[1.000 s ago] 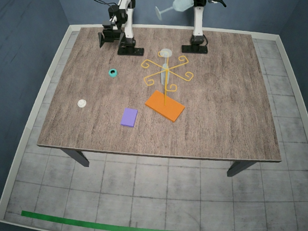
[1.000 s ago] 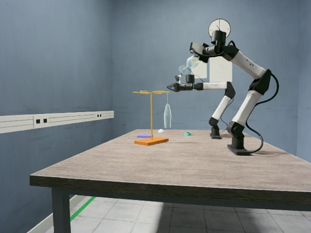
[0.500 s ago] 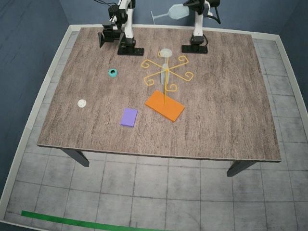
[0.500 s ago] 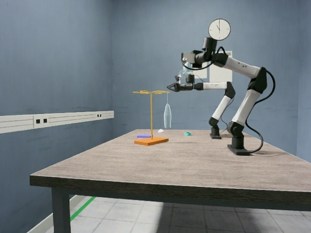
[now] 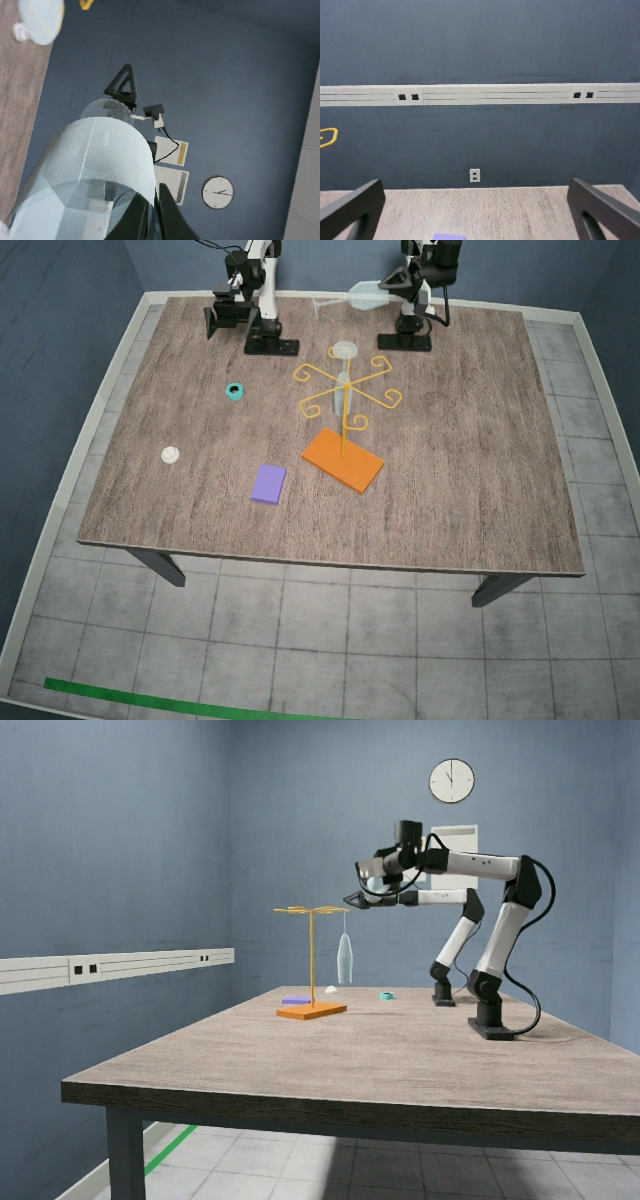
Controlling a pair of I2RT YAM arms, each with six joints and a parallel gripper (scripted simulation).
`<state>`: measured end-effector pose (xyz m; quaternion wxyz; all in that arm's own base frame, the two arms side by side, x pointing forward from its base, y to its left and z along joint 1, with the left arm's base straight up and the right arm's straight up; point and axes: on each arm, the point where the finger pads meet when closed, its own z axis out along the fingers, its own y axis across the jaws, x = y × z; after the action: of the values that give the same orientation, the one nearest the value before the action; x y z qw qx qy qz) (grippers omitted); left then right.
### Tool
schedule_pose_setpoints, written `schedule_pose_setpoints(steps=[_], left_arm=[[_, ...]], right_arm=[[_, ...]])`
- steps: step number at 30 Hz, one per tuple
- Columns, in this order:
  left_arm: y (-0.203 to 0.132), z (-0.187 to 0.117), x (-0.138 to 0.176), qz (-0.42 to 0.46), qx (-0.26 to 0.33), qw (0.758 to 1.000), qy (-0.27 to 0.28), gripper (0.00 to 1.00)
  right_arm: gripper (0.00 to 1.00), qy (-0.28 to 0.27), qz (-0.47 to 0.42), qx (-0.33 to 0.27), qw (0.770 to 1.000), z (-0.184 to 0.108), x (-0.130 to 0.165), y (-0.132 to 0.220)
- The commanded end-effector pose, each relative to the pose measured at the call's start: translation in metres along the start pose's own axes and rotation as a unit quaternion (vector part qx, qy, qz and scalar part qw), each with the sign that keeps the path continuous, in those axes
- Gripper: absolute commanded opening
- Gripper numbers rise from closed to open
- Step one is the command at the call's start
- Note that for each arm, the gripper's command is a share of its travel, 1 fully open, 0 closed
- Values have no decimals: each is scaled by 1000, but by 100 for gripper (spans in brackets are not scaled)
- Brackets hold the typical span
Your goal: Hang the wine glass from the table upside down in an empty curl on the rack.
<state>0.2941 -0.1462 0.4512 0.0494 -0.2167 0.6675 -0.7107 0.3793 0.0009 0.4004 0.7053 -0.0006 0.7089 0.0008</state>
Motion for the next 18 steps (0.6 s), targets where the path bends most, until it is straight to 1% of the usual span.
schedule_pose_setpoints(steps=[1,9,11,12,15,18], left_arm=[[11,0,-12,-31,0,999,8,0],[56,12,-28,-115,-28,992,33,0],[56,12,-28,-115,-28,992,33,0],[53,7,-27,-109,-23,993,27,0],[77,13,-40,-156,-38,986,35,0],[94,15,-44,-188,-47,980,41,0]], right_arm=[[100,-3,-1,-1,1000,-1,-6,0],[100,-3,-1,-1,1000,-1,-6,0],[100,-3,-1,-1,1000,-1,-6,0],[100,-3,-1,-1,1000,-1,-6,0],[100,-3,-1,-1,1000,-1,-6,0],[100,-3,-1,-1,1000,-1,-6,0]])
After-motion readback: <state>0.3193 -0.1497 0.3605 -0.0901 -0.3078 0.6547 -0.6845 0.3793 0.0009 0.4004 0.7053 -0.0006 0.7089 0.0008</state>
